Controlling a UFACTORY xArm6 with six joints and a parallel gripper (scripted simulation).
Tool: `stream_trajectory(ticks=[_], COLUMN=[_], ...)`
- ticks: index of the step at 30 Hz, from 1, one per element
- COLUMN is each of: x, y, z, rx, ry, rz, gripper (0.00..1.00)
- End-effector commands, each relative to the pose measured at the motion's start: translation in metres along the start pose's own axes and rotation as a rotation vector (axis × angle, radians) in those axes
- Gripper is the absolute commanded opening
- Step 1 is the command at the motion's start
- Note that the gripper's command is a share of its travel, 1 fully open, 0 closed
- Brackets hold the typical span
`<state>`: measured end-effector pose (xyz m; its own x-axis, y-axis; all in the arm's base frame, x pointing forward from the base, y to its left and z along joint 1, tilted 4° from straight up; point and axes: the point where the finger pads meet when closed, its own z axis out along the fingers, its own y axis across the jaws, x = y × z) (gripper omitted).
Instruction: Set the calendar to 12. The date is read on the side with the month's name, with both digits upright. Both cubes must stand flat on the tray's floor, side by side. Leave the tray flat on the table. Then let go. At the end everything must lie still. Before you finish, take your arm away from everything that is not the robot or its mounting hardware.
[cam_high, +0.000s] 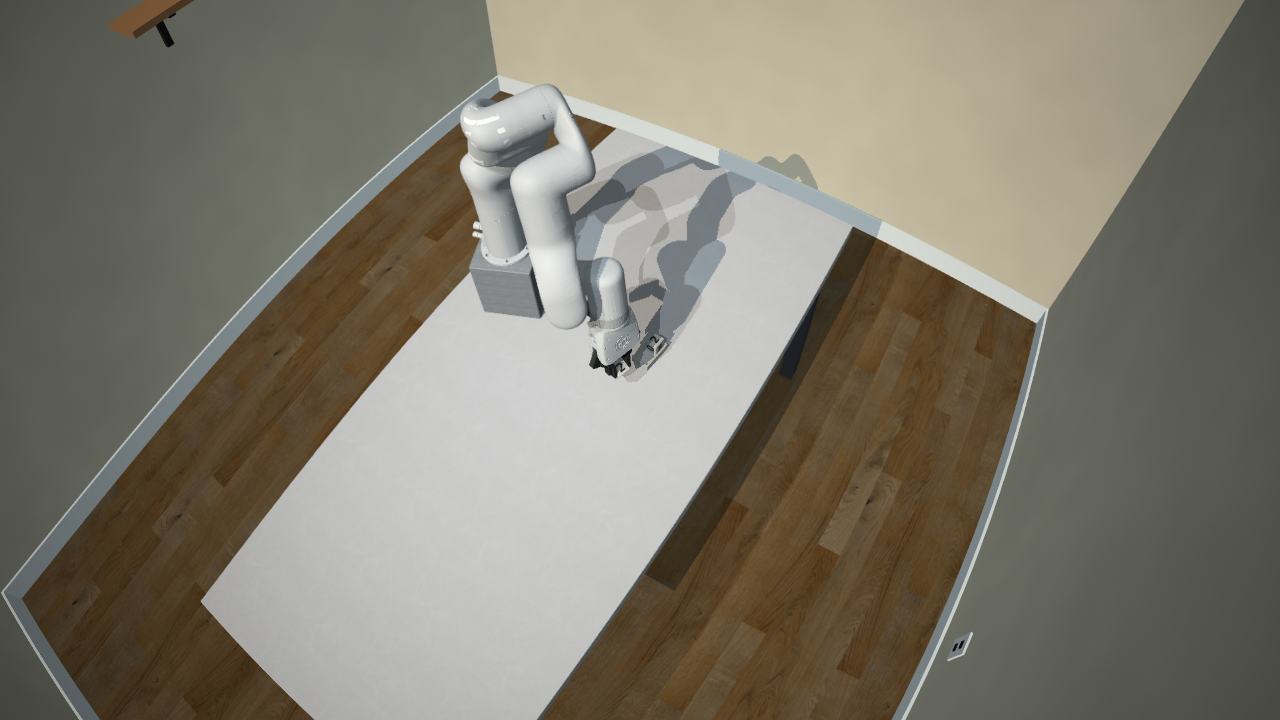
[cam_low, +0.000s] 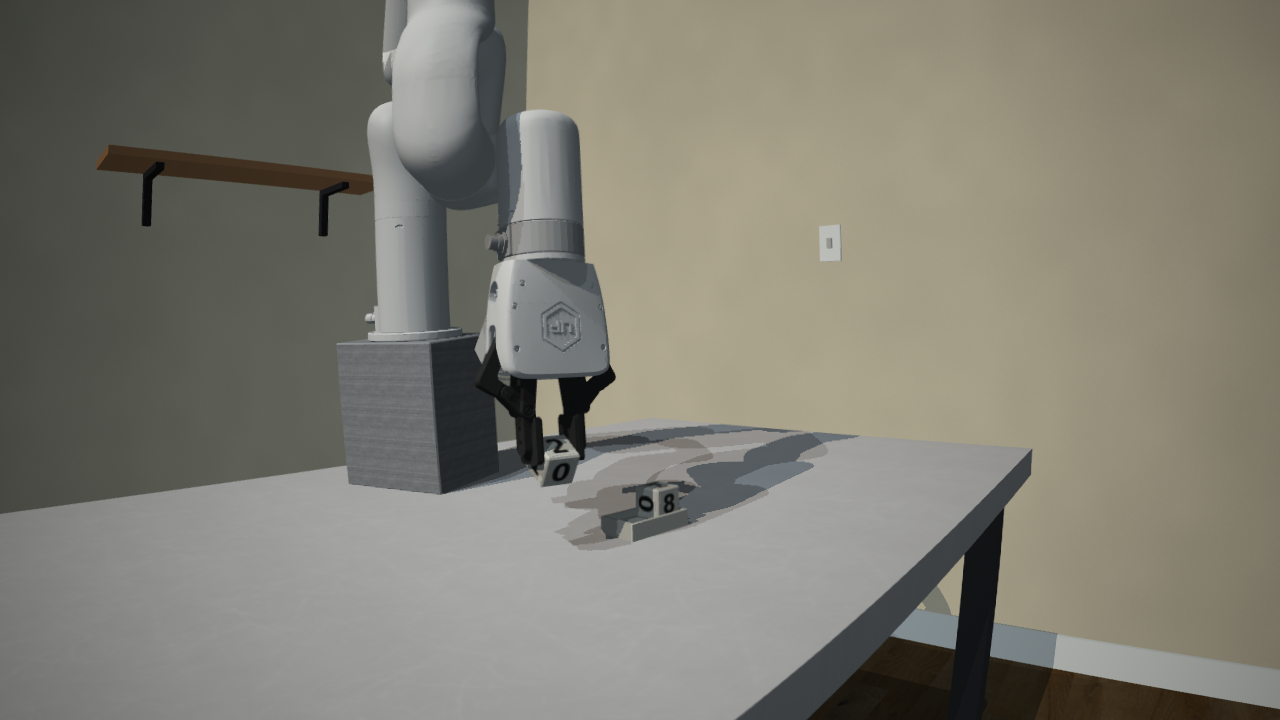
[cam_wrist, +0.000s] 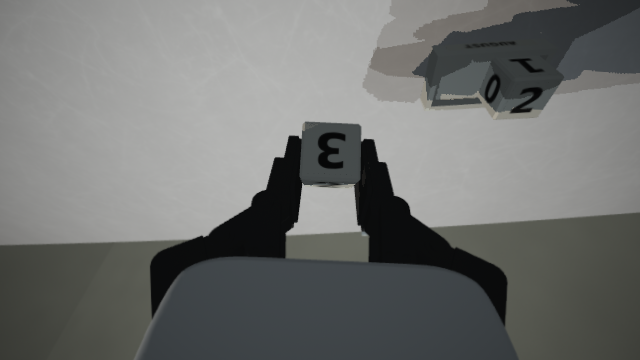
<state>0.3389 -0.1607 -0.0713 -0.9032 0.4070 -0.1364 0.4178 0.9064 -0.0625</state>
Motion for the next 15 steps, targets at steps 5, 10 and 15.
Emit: stream_trajectory(ticks=[5,10,15], x=[-0.0100,-0.0114,-0.0100], y=[-0.0117,-0.0146,-0.0136], z=[0.0017,0.0022,0.0019], rx=[0.041,0.052,0.047], ry=[0.073,0.109,0.178], rz=[0.000,0.001,0.001], gripper=[0.29,0.29,0.29])
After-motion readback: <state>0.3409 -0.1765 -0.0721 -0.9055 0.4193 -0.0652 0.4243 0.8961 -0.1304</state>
